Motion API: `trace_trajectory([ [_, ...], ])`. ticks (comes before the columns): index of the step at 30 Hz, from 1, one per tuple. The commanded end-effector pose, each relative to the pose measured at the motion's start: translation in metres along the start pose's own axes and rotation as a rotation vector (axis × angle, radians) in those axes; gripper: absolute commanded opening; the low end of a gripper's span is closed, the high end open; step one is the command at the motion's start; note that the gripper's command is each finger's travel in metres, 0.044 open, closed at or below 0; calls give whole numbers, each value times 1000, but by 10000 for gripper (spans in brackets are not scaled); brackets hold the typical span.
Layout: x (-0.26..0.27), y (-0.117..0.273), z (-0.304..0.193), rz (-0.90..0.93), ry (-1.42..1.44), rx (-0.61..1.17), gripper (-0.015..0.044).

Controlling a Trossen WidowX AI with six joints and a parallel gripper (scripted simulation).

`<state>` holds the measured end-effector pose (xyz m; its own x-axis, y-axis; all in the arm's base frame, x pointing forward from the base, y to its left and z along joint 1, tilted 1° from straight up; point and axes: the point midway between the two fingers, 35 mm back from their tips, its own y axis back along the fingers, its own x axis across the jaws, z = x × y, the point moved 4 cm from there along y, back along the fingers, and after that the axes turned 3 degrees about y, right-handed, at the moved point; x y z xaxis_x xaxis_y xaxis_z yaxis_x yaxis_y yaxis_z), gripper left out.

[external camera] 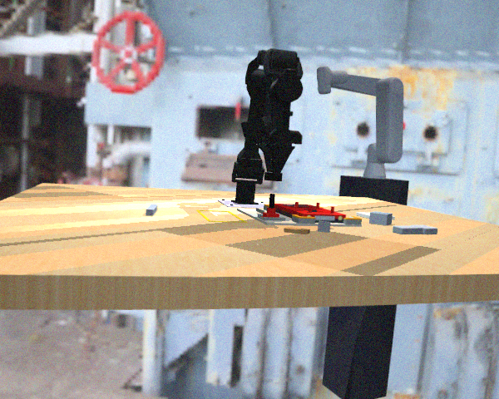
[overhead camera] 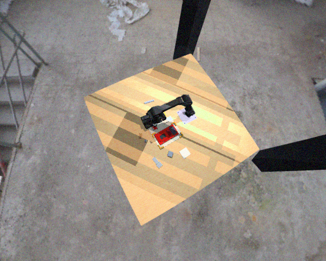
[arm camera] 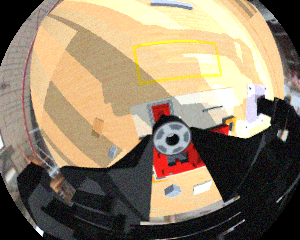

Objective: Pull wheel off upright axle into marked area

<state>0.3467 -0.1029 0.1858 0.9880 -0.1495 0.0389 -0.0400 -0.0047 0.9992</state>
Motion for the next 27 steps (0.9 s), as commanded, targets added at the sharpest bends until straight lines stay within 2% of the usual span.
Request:
trace_trajectory([
  [1, 0, 0, 1, 0, 0, 0, 0],
  [27, -49, 7, 81, -3, 3, -4, 0],
])
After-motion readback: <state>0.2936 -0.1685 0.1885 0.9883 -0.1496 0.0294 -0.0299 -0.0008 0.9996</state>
